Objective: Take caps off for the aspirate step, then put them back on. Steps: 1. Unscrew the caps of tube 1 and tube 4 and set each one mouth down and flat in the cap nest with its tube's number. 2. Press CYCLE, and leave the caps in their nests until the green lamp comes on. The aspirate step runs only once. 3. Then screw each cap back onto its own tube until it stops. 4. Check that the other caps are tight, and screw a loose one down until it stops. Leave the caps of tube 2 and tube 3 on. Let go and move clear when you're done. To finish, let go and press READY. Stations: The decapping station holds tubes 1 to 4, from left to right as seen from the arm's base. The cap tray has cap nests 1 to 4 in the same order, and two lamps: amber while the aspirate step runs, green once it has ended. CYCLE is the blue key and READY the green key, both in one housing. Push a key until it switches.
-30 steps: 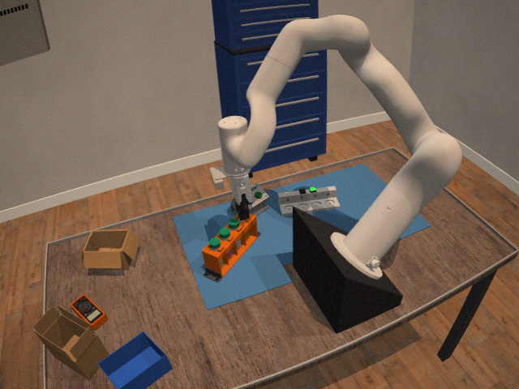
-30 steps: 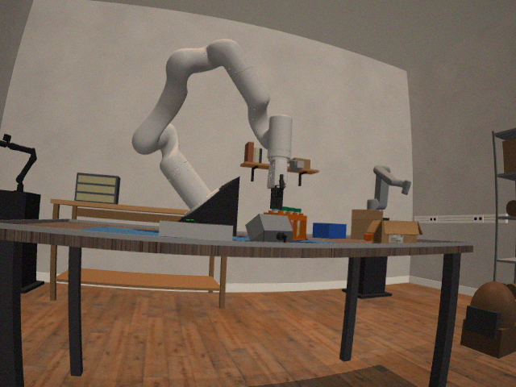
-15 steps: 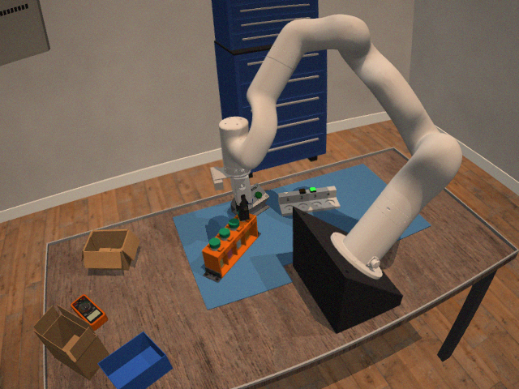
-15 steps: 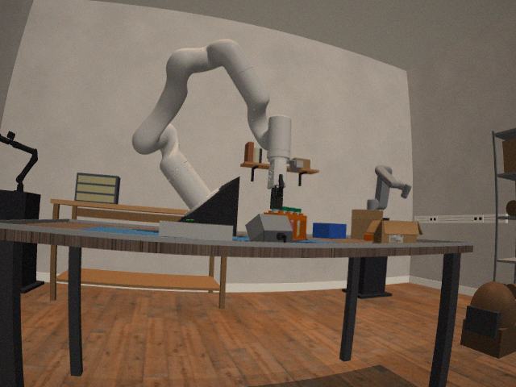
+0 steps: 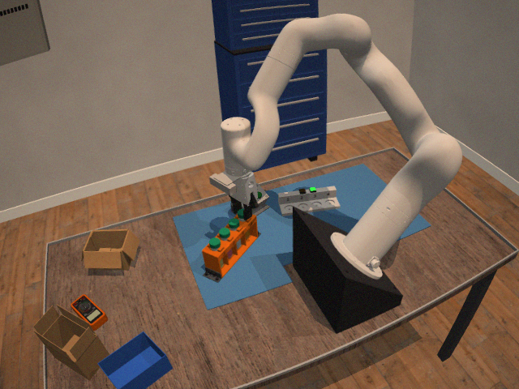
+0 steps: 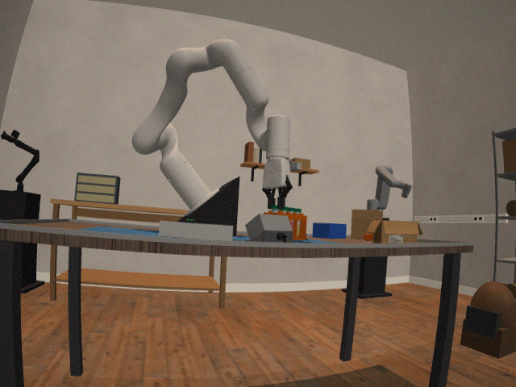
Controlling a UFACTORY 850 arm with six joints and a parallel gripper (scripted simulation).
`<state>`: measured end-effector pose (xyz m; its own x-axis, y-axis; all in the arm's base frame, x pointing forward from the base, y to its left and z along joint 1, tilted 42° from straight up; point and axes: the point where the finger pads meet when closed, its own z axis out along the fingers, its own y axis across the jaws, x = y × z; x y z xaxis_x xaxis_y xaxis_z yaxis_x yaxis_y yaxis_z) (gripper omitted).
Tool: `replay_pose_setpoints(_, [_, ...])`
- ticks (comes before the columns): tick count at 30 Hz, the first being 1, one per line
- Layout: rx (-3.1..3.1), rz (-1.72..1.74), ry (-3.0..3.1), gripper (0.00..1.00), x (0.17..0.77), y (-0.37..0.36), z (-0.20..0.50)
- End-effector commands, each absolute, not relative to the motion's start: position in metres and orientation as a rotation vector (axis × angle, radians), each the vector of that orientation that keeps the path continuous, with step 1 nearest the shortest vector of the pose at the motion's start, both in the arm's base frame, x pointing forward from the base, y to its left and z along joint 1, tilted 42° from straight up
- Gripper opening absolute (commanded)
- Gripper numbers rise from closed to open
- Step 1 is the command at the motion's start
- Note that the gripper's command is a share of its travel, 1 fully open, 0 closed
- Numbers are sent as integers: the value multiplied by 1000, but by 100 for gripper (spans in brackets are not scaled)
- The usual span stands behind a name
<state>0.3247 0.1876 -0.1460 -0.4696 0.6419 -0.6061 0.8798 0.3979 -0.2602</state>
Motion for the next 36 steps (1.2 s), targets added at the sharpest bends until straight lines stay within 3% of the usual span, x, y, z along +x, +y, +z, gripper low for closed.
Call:
replay_pose_setpoints(1, [1022,-908,2466,46,325,189,-146])
replay_pose_setpoints(17, [70,-1090,2871,46,325,188,-146])
replay_pose_setpoints(24, [70,-1090,2871,46,325,189,-146])
replay_pose_setpoints(25, [70,-1090,2871,0,325,189,-146])
replay_pose_setpoints(36, [70,-1090,2871,0,325,189,-146])
